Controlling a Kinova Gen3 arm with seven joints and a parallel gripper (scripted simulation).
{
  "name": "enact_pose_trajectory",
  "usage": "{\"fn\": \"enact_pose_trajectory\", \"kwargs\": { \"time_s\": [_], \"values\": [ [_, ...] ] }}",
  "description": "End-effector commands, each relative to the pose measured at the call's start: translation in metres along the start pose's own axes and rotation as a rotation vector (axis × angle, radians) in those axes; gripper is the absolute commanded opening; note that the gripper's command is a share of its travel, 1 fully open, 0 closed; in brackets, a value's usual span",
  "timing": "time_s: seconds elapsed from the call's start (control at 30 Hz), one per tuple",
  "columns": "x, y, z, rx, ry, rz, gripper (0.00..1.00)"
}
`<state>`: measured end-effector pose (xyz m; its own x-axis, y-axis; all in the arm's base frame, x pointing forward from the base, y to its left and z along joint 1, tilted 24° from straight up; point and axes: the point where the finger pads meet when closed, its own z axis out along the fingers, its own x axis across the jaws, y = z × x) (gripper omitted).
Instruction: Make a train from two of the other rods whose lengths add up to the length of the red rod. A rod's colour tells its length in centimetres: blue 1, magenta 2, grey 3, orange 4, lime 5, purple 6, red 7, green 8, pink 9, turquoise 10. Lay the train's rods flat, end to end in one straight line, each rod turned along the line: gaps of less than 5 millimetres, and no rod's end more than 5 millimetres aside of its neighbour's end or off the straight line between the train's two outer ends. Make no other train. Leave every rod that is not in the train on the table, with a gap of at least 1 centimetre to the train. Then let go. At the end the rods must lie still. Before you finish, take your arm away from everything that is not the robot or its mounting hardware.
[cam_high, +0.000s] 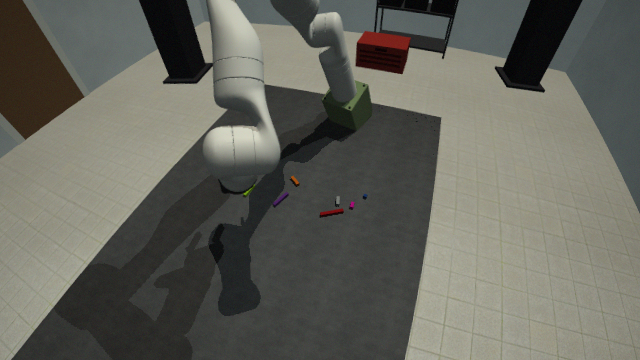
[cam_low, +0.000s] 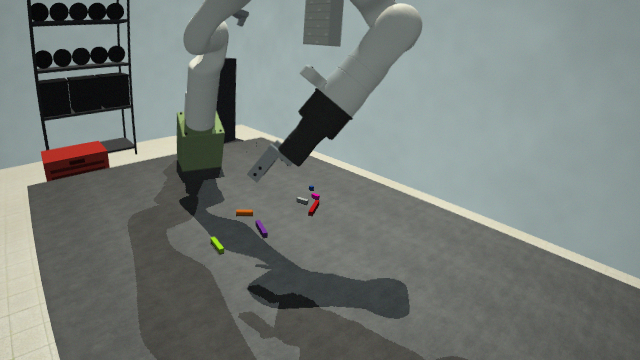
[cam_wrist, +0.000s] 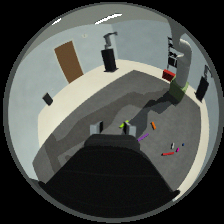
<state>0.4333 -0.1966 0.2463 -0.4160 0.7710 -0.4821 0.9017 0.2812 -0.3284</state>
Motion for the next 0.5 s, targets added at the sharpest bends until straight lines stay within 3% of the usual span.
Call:
{"fn": "enact_pose_trajectory", "kwargs": {
  "time_s": [0.0, 0.23, 0.47],
  "values": [
    [0.000, -0.003, 0.000, -0.010, 0.008, 0.013, 1.00],
    [0.080, 0.025, -0.008, -0.122, 0.228, 0.140, 1.00],
    [0.156, 0.056, -0.038, -0.213, 0.466, 0.300, 1.00]
  ]
}}
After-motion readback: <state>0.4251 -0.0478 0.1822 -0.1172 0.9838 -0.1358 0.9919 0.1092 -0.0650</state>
